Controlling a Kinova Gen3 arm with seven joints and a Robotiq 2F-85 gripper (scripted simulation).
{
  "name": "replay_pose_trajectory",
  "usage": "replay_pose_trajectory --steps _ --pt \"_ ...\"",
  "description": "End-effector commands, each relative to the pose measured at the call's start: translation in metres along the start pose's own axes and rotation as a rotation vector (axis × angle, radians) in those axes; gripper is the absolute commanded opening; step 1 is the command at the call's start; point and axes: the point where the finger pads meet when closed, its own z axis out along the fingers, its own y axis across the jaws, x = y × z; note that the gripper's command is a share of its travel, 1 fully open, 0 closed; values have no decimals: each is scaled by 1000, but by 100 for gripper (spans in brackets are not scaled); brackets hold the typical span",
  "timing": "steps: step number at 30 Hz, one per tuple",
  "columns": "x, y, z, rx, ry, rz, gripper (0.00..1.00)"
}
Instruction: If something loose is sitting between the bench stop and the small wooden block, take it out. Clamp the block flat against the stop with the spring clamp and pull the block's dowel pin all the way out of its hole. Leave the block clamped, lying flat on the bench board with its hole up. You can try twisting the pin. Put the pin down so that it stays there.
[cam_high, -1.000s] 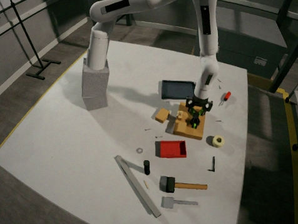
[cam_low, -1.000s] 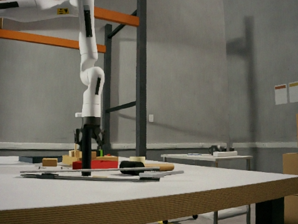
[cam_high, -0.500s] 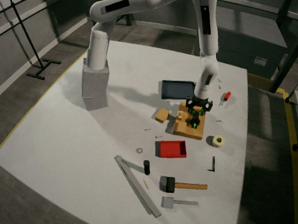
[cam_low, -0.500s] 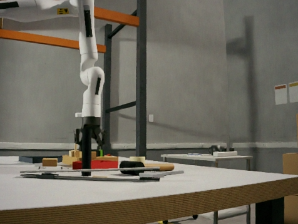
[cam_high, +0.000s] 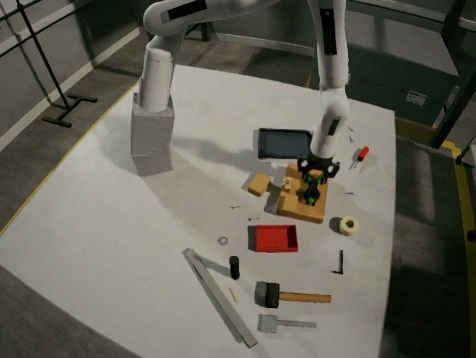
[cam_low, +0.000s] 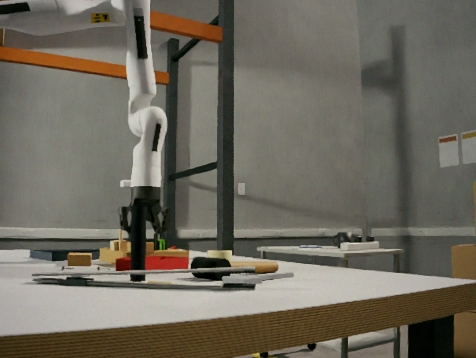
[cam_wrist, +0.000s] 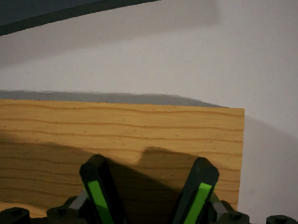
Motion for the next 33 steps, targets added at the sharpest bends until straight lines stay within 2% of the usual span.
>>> replay_pose_trajectory --steps 1,6,7,12,13,18,19,26,27,32,33 --pt "0 0 -1 -1 0 0 64" --pt "0 0 -1 -1 0 0 64" --pt "0 0 -2 -1 0 0 58" --pt "0 0 -3 -1 0 0 58" --pt "0 0 -3 -1 0 0 52" --pt "0 0 -4 -1 0 0 52" --pt "0 0 -4 -1 0 0 46" --pt "0 0 -5 -1 0 0 46" --pt "0 0 -5 -1 0 0 40" --pt "0 0 -6 -1 0 0 40" --pt "0 0 -6 -1 0 0 34"
